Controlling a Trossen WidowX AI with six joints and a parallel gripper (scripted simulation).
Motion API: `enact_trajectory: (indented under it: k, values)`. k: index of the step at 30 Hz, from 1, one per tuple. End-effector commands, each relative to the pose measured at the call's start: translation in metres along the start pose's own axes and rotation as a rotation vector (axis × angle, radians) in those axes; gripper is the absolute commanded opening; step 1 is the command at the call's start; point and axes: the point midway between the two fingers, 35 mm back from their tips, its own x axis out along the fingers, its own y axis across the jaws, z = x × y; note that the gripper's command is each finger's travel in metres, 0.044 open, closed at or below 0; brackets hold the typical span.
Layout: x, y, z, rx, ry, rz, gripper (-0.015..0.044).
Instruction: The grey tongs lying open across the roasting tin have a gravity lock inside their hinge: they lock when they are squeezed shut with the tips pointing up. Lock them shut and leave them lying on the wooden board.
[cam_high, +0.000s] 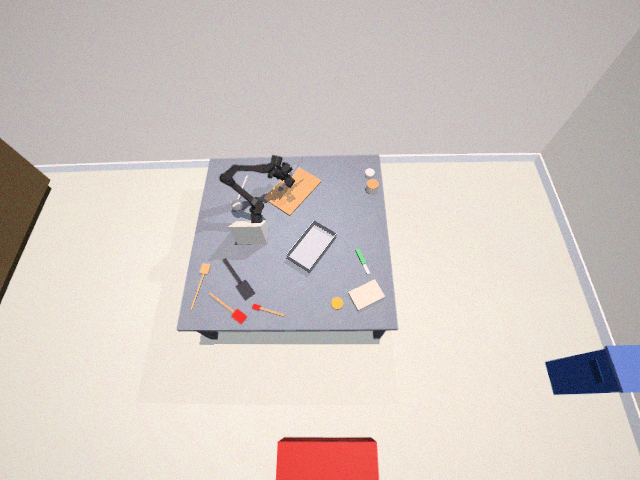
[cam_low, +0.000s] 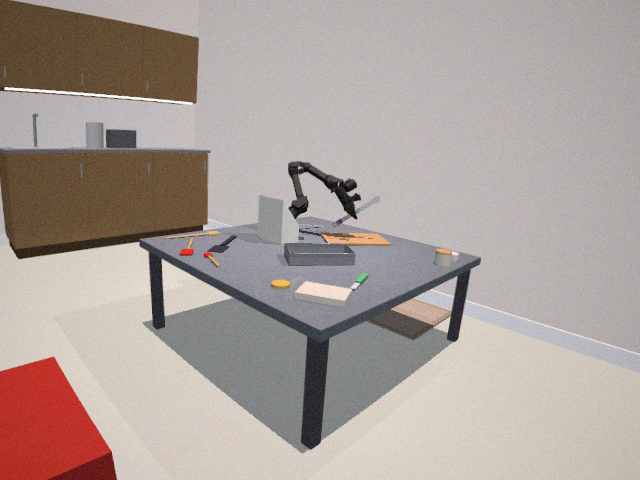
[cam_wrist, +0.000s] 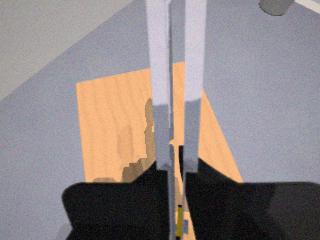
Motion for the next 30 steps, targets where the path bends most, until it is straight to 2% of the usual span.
enact_trajectory:
  k: [1, 14, 30]
  values:
    - [-0.005, 0.000, 0.003, 0.018, -0.080, 0.007, -0.0150]
    - [-0.024, 0.001, 0.003, 0.090, -0.326, 0.076, -0.0150]
    - [-0.025, 0.001, 0.003, 0.092, -0.330, 0.077, -0.0150]
